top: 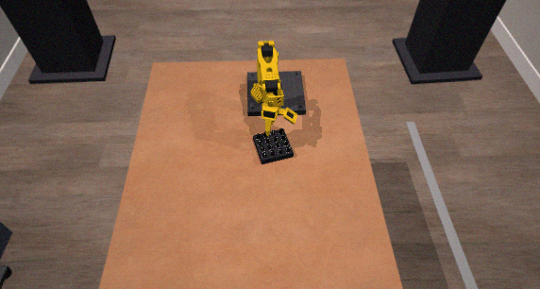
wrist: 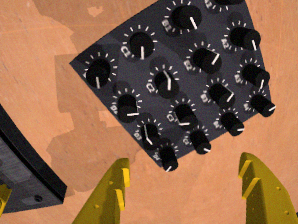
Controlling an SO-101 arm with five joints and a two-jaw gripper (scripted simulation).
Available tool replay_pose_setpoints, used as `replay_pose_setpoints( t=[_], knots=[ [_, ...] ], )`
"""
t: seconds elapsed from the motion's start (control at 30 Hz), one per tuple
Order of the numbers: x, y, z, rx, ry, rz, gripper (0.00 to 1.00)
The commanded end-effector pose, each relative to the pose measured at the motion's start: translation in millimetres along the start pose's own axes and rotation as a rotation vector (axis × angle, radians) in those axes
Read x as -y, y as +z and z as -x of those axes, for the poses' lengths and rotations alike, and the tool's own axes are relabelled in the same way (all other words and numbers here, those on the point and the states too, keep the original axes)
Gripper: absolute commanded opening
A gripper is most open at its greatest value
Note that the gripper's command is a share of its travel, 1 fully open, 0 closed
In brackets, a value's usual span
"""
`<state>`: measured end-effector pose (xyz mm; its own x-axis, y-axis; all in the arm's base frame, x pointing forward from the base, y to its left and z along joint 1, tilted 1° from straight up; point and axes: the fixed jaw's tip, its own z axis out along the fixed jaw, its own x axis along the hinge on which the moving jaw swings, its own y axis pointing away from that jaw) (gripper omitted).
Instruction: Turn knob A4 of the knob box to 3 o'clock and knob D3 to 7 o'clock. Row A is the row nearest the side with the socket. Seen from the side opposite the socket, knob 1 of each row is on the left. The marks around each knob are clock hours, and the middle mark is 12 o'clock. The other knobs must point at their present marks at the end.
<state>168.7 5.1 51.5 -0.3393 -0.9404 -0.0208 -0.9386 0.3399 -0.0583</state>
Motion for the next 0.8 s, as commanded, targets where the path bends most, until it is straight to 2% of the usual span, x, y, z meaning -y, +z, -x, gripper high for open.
replay_pose_setpoints(
  t=[0.0,0.1,0.17,0.67,0.77],
  knots=[
    [-5.6,4.8,-5.7,-0.013,-0.148,0.046,0.3],
    [-5.2,4.8,-7.4,-0.01,-0.267,0.047,0.29],
    [-5.2,4.8,-7.4,-0.01,-0.267,0.047,0.29],
    [-1.1,4.9,-15.1,0.005,-0.889,0.049,0.25],
    [-0.7,4.9,-15.6,0.006,-0.932,0.049,0.24]
  ],
)
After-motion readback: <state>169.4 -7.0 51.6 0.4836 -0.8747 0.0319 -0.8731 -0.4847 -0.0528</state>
